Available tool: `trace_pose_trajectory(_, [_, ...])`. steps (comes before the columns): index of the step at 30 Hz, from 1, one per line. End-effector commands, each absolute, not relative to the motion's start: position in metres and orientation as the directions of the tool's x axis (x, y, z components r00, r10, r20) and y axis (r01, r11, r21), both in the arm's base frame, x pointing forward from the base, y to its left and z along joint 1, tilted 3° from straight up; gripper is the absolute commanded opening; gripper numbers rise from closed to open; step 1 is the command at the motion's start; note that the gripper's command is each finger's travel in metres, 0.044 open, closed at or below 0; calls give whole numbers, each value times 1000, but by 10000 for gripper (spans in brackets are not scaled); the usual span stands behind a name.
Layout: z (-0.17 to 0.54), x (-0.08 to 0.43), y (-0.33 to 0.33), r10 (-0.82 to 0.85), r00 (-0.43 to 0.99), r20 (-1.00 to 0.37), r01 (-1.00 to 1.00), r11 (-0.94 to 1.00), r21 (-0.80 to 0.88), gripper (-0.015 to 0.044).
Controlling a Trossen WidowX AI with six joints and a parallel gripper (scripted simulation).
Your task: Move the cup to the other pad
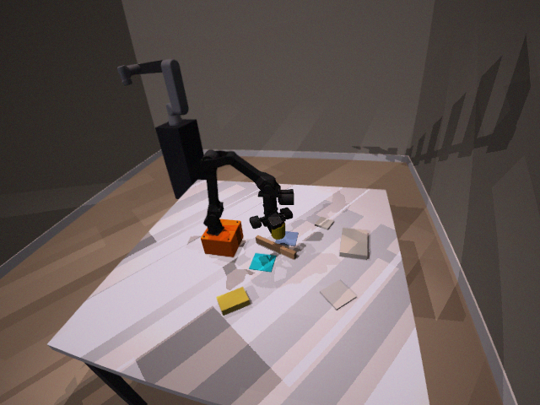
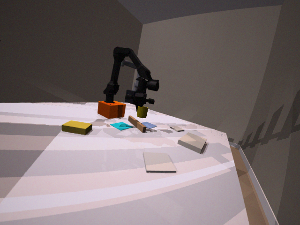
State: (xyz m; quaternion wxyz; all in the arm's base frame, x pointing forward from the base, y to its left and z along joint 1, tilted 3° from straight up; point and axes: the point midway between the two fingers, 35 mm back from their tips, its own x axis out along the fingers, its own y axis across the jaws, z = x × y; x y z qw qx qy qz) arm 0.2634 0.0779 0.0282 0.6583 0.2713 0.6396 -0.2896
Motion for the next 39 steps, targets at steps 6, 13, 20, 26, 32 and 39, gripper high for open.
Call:
trace_pose_trajectory(6, [30, 259, 57, -39, 23, -999, 727, 687, -10, 0])
trace_pose_trajectory(13, [31, 255, 43, -41, 23, -999, 727, 687, -11, 0])
trace_pose_trajectory(20, [32, 252, 29, -42, 23, -999, 727, 687, -12, 0])
trace_pose_trajectory(26, [33, 249, 18, -43, 23, -999, 727, 687, -13, 0])
trace_pose_trajectory(32, [33, 247, 7, -44, 22, -999, 727, 687, -14, 0])
trace_pose_trajectory(39, [34, 244, -6, -46, 22, -999, 727, 687, -15, 0])
